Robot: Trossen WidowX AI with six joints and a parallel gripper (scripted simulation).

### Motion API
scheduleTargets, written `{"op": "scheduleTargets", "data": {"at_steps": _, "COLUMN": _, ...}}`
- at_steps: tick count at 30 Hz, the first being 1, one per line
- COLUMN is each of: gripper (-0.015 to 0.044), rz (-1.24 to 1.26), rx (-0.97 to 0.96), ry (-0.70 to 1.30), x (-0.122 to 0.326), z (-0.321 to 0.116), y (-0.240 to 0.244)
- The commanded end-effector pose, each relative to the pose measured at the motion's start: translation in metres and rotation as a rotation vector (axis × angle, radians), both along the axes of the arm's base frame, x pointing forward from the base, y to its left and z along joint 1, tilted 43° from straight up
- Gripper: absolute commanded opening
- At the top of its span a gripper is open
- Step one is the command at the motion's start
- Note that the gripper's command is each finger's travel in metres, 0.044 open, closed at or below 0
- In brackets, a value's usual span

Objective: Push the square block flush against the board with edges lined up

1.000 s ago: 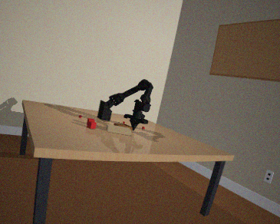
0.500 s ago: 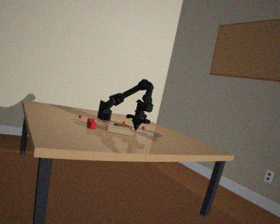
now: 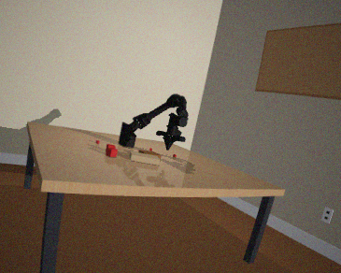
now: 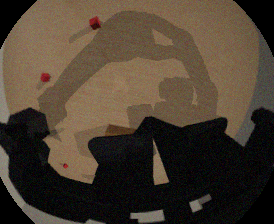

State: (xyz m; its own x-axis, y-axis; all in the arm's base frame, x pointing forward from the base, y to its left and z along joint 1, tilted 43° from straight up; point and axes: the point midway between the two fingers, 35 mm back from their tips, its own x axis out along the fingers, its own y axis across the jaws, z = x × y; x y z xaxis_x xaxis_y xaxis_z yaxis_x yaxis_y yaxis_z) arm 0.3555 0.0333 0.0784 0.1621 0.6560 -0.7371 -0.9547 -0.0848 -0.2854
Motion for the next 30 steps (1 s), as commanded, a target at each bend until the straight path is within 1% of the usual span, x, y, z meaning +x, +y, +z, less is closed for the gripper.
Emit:
{"op": "scheduleTargets", "data": {"at_steps": 1, "gripper": 0.0, "rz": -0.024, "rx": 0.011, "ry": 0.036, "x": -0.003, "z": 0.0, "y": 0.0}}
{"op": "scheduleTargets", "data": {"at_steps": 30, "gripper": 0.0, "rz": -0.761, "rx": 0.159, "ry": 0.691, "x": -0.052, "z": -0.03, "y": -0.025}}
